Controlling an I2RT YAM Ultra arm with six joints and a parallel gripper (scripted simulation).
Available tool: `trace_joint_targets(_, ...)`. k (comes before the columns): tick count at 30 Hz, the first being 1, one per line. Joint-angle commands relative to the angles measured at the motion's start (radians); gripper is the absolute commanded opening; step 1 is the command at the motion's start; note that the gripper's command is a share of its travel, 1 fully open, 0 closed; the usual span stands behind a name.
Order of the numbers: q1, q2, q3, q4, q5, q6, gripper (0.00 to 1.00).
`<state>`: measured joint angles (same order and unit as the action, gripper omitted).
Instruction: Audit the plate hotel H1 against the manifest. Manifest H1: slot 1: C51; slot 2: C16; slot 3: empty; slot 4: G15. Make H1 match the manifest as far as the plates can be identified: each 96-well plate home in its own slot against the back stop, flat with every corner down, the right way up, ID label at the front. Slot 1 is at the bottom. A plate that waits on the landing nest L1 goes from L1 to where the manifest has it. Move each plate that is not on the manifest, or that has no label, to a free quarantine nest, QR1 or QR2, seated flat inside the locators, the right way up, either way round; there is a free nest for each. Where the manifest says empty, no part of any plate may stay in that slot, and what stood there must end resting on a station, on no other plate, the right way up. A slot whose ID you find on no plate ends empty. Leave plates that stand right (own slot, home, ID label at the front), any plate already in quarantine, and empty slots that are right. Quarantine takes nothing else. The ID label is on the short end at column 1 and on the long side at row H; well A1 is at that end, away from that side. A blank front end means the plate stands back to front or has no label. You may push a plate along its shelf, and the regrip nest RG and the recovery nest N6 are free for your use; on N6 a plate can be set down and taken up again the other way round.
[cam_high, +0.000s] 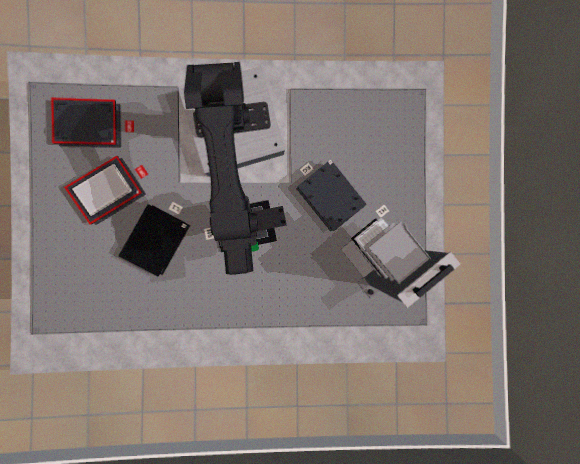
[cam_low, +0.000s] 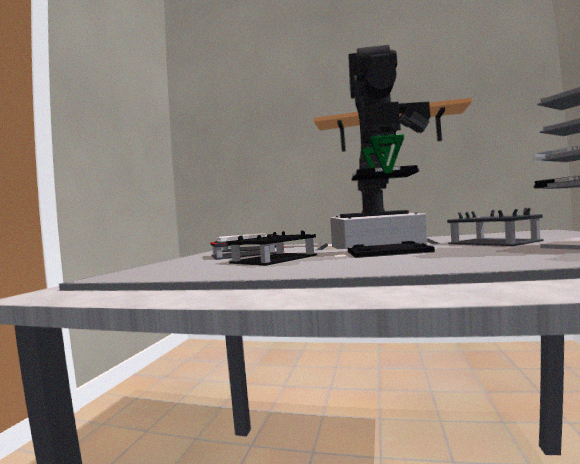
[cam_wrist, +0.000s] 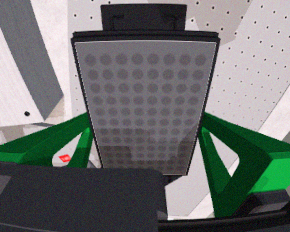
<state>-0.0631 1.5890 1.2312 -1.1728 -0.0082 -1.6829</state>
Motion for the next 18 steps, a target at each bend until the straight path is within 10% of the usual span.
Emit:
trace_joint_targets(1,-0.002,-0.025,0.043,-0.056,-0.001,-0.002,0.86)
trace_joint_targets(18,-0.004,-0.028,0.198,-0.215,-0.001,-0.003,0.86)
